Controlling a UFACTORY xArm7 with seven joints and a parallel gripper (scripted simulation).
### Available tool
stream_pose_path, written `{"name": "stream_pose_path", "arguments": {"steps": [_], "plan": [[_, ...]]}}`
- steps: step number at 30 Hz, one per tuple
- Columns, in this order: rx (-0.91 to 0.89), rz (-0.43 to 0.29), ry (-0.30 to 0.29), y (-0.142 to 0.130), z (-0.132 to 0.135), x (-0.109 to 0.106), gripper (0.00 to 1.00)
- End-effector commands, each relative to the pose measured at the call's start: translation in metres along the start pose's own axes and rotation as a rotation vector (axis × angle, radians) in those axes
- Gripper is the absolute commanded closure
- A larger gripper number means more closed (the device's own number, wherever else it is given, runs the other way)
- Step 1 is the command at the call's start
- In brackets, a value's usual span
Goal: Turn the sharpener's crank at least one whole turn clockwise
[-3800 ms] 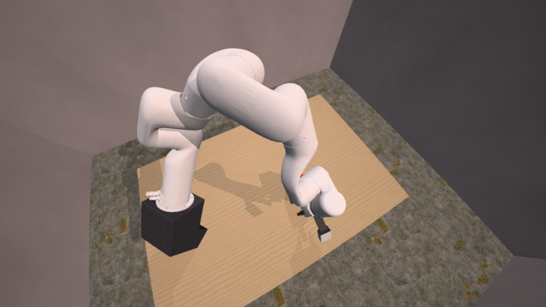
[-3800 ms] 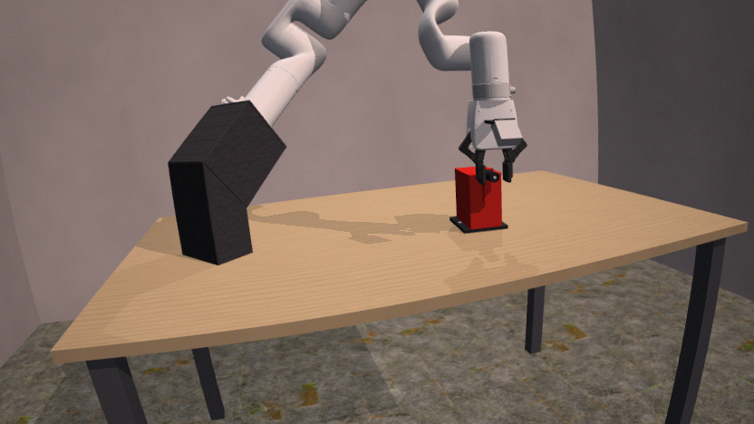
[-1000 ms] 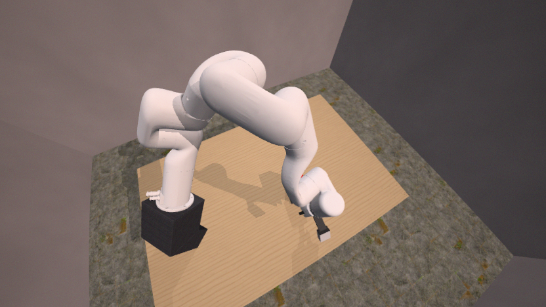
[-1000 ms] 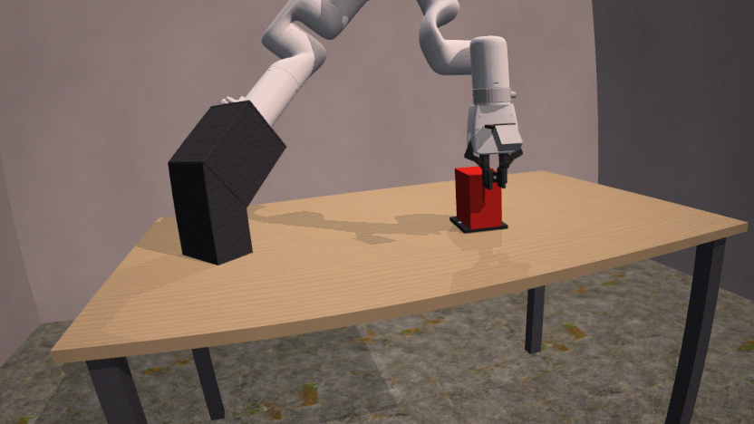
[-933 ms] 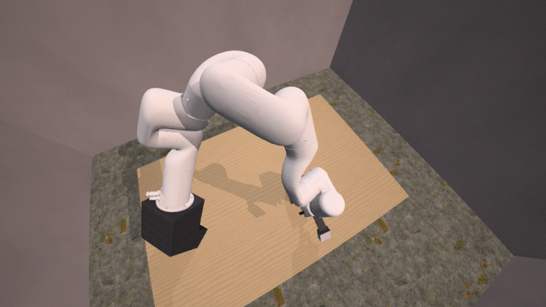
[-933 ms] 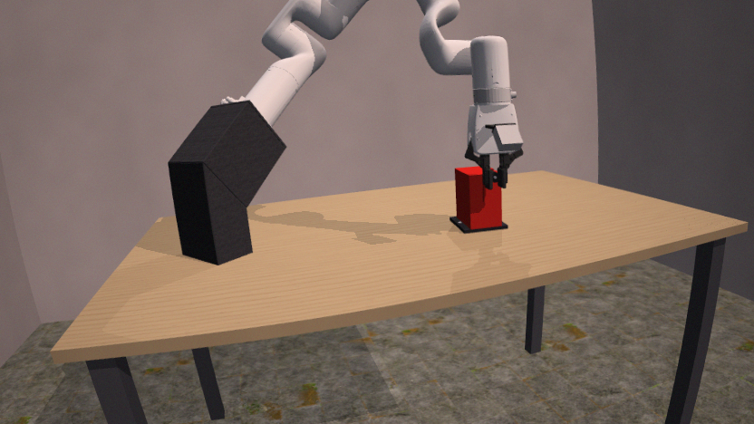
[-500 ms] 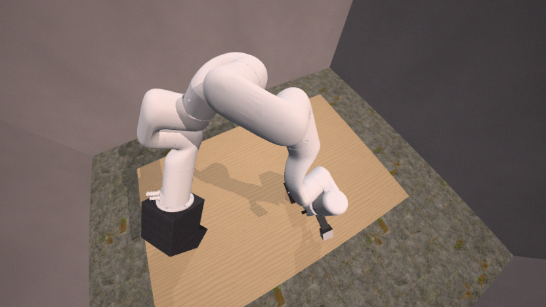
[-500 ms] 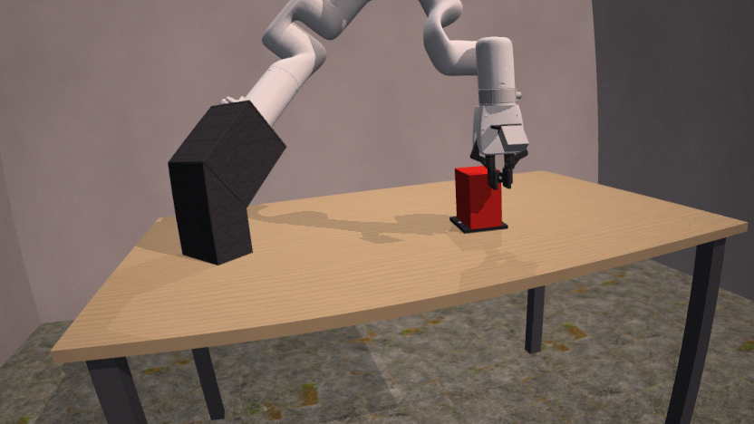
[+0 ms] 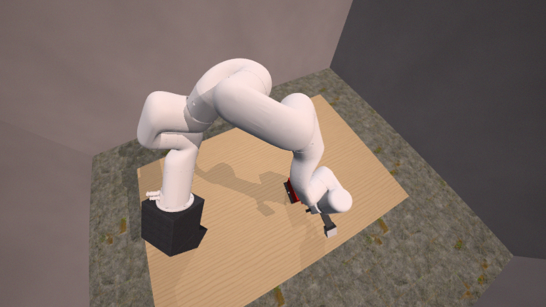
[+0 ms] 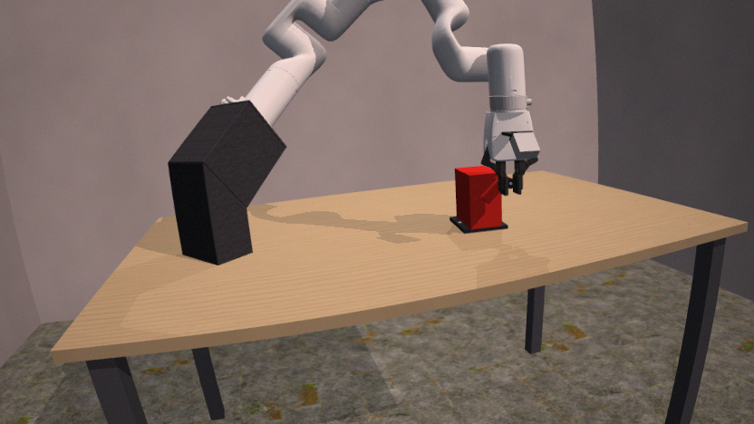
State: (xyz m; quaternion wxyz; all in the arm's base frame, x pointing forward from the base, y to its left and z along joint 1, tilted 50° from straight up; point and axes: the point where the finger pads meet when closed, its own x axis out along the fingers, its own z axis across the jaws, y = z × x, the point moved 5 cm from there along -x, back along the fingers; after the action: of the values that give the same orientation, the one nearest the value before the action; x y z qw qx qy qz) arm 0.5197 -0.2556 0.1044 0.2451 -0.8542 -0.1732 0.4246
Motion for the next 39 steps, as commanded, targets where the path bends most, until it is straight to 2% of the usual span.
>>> {"name": "stream_pose_path", "arguments": {"steps": [1, 11, 19, 39], "plan": [[0.000, 0.003, 0.002, 0.002, -0.007, 0.007, 1.00], [0.000, 0.003, 0.002, 0.002, -0.013, 0.026, 1.00], [0.000, 0.003, 0.002, 0.002, -0.013, 0.033, 1.00], [0.000, 0.003, 0.002, 0.002, -0.013, 0.035, 1.00]]}}
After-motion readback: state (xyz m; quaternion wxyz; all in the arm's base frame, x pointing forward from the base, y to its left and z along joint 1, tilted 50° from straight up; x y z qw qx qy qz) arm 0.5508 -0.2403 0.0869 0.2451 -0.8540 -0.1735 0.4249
